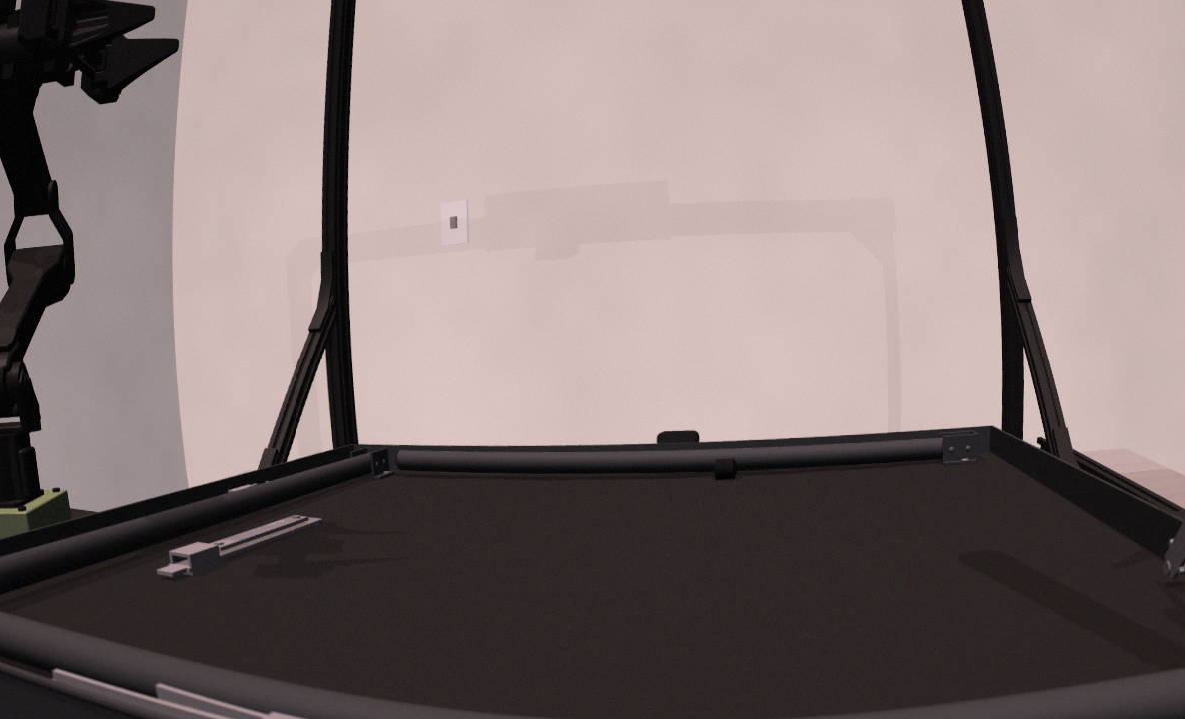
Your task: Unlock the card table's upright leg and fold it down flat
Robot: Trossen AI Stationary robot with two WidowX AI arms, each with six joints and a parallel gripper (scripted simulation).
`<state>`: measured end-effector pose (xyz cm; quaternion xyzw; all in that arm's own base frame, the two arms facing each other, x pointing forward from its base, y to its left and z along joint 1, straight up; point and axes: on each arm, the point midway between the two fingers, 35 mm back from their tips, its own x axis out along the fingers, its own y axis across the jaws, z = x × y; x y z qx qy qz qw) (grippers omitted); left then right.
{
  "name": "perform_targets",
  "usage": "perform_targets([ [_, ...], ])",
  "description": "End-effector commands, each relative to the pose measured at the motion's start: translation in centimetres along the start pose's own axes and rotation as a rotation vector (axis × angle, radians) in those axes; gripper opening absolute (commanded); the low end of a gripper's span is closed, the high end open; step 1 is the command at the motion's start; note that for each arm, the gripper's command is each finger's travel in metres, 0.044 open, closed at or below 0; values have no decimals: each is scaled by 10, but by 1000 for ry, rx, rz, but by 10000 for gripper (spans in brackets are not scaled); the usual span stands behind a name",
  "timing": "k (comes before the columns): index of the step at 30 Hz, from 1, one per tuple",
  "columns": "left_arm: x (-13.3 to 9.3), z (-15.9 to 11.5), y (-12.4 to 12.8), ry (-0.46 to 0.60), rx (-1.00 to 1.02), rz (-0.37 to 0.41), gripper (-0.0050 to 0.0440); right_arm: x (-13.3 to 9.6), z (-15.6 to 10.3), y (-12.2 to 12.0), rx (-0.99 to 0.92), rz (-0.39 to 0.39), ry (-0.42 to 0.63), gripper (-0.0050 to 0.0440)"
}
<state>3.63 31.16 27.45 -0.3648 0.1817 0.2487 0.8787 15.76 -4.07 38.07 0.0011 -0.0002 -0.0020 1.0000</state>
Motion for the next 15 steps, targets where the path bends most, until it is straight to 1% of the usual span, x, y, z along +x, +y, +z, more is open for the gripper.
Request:
perform_targets([
  [1, 18, -37, 40, 0, -19, 1, 290, 0, 0, 1, -2, 4, 0, 400],
  [3, 26, -56, 51, 4, -31, -4, 290, 0, 0, 1, -2, 4, 0, 400],
  [5, 31, -68, 59, 3, -31, -5, 290, 0, 0, 1, -2, 4, 0, 400],
  [7, 31, -68, 59, 3, -31, -5, 290, 0, 0, 1, -2, 4, 0, 400],
  [10, 36, -82, 68, -2, -19, 0, 290, 0, 0, 1, -2, 4, 0, 400],
  [15, 37, -83, 68, -2, -19, 0, 290, 0, 0, 1, -2, 4, 0, 400],
])
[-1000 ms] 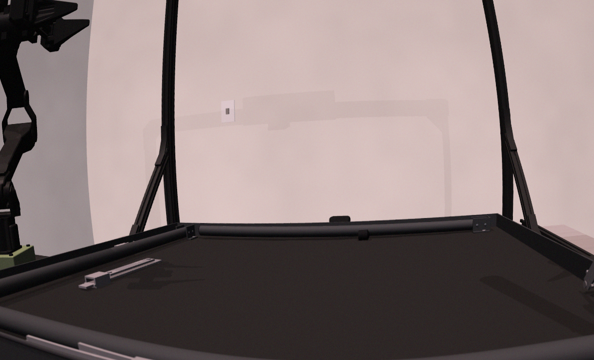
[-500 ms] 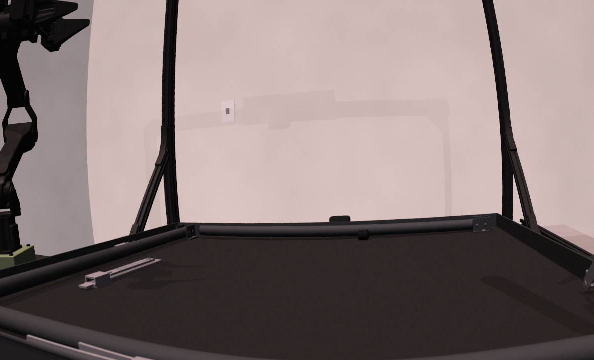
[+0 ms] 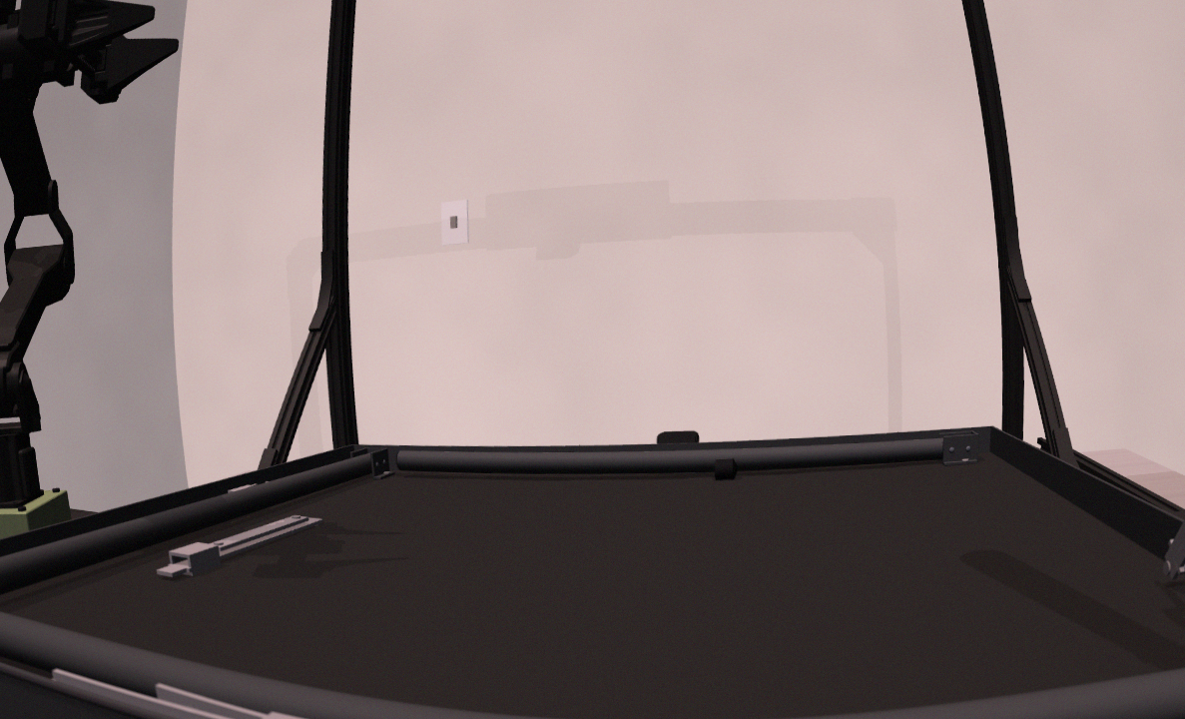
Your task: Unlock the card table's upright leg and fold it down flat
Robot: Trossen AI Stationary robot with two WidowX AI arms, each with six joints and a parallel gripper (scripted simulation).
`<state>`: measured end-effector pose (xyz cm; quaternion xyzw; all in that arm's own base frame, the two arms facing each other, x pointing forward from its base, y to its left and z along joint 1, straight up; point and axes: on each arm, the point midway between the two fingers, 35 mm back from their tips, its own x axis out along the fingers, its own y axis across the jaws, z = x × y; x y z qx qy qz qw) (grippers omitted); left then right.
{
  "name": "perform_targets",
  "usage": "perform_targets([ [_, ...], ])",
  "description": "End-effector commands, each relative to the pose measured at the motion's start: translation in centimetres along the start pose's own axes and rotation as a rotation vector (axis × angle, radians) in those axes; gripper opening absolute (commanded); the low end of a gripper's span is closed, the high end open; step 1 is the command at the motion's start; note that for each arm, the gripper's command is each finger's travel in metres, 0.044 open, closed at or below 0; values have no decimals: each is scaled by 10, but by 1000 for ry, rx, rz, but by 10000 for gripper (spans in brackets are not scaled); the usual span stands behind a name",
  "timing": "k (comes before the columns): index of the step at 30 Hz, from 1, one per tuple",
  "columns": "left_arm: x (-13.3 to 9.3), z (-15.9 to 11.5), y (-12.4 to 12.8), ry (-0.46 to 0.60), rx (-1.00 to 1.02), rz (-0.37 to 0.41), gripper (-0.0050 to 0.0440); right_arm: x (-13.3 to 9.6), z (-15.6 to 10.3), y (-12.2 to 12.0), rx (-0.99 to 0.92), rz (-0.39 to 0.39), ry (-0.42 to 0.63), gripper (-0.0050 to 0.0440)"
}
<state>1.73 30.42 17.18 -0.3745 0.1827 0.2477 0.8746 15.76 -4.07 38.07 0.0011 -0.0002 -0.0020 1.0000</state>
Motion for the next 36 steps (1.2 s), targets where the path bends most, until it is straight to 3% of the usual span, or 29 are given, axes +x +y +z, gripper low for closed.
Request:
perform_targets([
  [1, 3, -6, 6, -11, 0, 3, 290, 0, 0, 1, -2, 4, 0, 400],
  [36, 47, -16, 5, 101, -29, 62, 290, 0, 0, 1, -2, 4, 0, 400],
])
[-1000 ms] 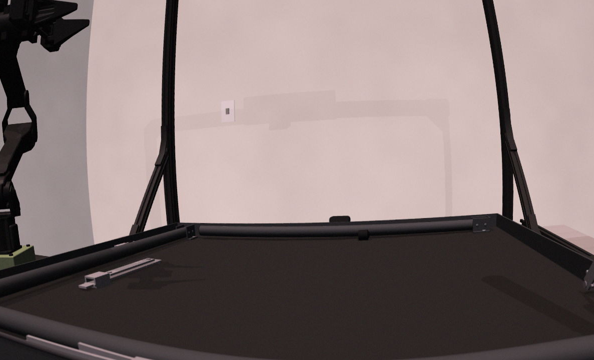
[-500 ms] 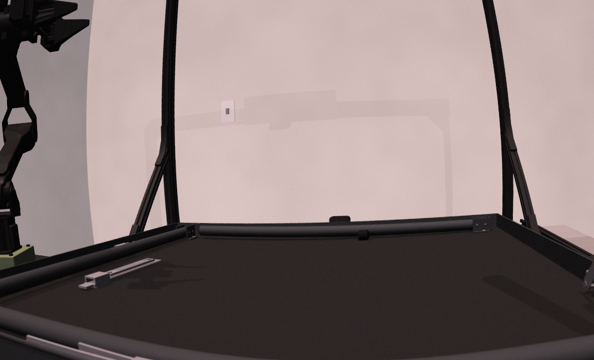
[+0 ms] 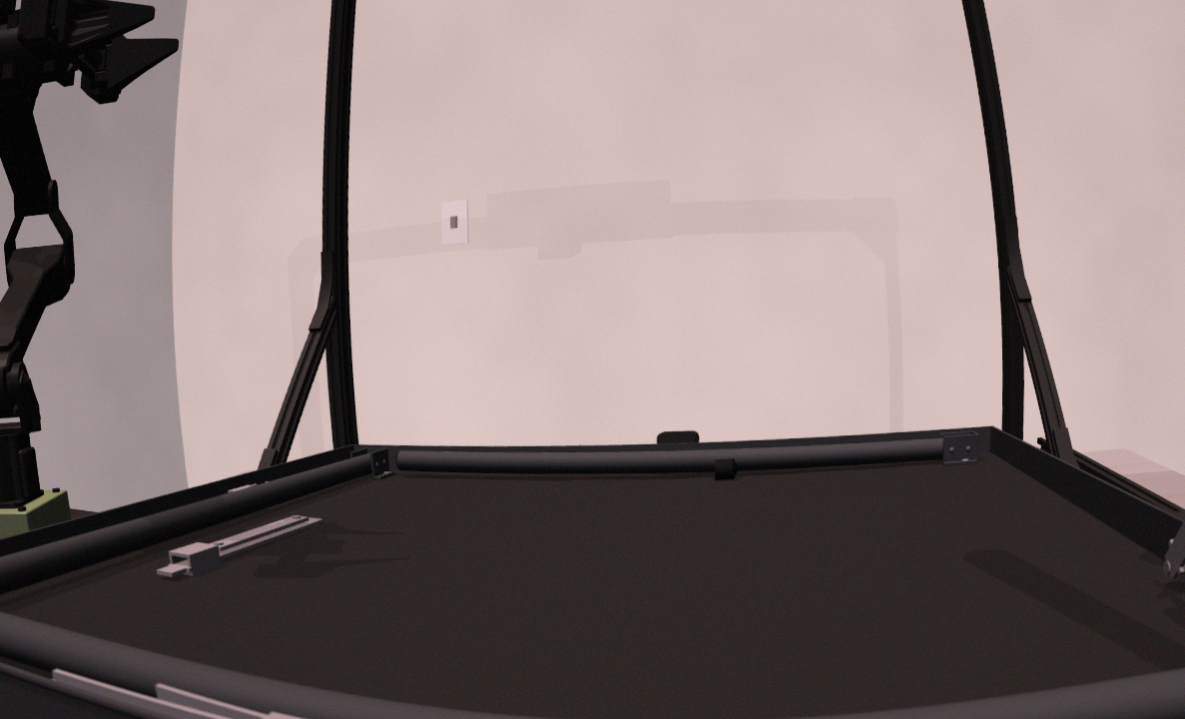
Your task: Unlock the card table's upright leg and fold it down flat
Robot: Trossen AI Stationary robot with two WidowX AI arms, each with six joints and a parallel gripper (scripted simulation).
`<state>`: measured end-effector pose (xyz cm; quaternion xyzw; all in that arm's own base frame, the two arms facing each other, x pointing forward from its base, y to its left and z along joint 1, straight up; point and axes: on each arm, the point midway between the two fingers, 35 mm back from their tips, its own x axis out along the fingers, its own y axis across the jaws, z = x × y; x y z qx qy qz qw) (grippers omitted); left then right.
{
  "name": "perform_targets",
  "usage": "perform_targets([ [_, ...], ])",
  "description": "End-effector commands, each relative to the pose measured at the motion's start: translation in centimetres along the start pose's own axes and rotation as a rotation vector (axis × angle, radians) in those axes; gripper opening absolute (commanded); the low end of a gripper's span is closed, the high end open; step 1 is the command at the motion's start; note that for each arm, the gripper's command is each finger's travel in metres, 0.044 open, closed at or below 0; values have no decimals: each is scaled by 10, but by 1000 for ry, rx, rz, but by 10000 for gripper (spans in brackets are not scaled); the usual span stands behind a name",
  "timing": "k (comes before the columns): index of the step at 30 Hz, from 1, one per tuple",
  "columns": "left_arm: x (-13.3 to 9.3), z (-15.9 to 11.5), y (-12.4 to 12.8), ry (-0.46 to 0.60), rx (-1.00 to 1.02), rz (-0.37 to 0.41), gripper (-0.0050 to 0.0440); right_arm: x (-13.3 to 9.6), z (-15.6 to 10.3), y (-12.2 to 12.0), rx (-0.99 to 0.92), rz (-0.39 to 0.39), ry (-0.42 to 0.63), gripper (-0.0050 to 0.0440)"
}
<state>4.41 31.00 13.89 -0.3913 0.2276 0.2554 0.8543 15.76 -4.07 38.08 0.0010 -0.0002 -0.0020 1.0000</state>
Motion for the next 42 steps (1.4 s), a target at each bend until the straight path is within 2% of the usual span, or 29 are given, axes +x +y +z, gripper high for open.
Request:
perform_targets([
  [1, 9, -2, -2, 15, -5, 13, 290, 0, 0, 1, -2, 4, 0, 400],
  [13, 23, -2, -3, 27, -10, 33, 290, 0, 0, 1, -2, 4, 0, 400],
  [22, 34, 7, -2, -48, 19, -11, 290, 0, 0, 1, -2, 4, 0, 400],
  [38, 48, 13, -4, -99, 25, -48, 290, 0, 0, 1, -2, 4, 0, 400],
  [39, 48, 13, -4, -99, 25, -48, 266, 0, 0, 1, -2, 4, 0, 400],
  [41, 48, 13, -4, -99, 25, -48, 266, 0, 0, 1, -2, 4, 0, 400],
  [42, 48, 13, -4, -99, 25, -48, 242, 0, 0, 1, -2, 4, 0, 400],
])
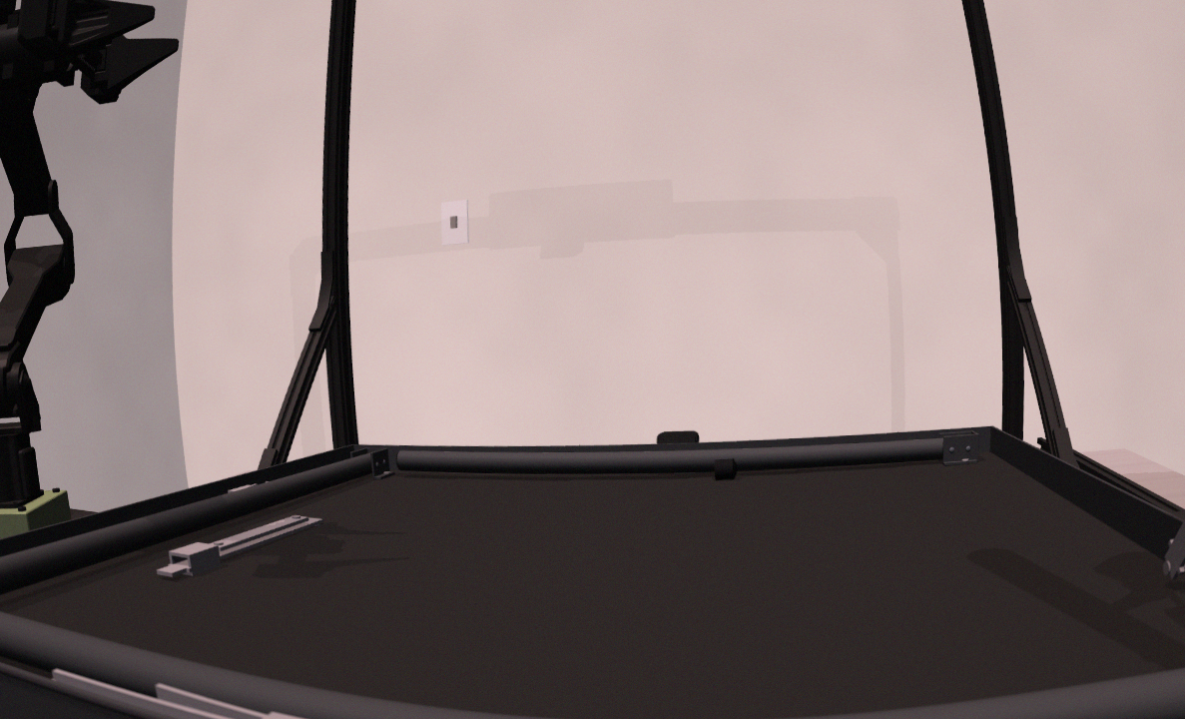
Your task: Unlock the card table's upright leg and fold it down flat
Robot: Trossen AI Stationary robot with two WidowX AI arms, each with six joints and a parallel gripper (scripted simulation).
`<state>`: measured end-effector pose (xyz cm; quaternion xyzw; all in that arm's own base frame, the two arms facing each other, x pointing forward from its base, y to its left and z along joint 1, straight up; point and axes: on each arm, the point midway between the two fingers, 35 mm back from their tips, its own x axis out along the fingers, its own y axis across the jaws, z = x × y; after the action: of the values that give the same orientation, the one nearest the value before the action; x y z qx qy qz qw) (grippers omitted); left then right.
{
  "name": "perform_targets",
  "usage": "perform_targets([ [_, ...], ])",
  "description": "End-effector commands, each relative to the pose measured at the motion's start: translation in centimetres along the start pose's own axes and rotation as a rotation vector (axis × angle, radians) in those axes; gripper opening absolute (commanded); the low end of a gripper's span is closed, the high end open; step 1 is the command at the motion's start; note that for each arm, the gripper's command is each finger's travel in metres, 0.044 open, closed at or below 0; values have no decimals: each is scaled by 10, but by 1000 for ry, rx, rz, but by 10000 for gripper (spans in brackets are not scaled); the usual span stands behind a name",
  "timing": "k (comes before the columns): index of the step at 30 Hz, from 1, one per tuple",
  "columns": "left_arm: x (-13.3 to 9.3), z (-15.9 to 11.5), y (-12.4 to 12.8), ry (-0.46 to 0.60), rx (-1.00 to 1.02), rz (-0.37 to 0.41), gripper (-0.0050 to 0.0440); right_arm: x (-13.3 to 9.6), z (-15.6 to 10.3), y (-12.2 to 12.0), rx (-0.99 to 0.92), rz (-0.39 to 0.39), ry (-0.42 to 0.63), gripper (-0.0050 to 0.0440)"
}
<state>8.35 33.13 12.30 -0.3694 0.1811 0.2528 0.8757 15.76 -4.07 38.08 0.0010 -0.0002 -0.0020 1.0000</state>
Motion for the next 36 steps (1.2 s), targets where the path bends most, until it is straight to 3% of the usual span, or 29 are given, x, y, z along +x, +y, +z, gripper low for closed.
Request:
perform_targets([
  [1, 2, -2, 0, -1, -7, -6, 218, 0, 0, 1, -2, 4, 0, 400],
  [3, 2, -2, 0, -1, -7, -6, 170, 0, 0, 1, -2, 4, 0, 400],
  [24, 2, -2, 0, -1, -7, -6, 57, 0, 0, 1, -2, 4, 0, 400],
  [27, 4, -6, 0, -1, -7, -6, 0, 0, 0, 1, -2, 4, 0, 400],
  [36, 11, -23, 0, -1, -7, -6, 0, 0, 0, 1, -2, 4, 0, 400],
])
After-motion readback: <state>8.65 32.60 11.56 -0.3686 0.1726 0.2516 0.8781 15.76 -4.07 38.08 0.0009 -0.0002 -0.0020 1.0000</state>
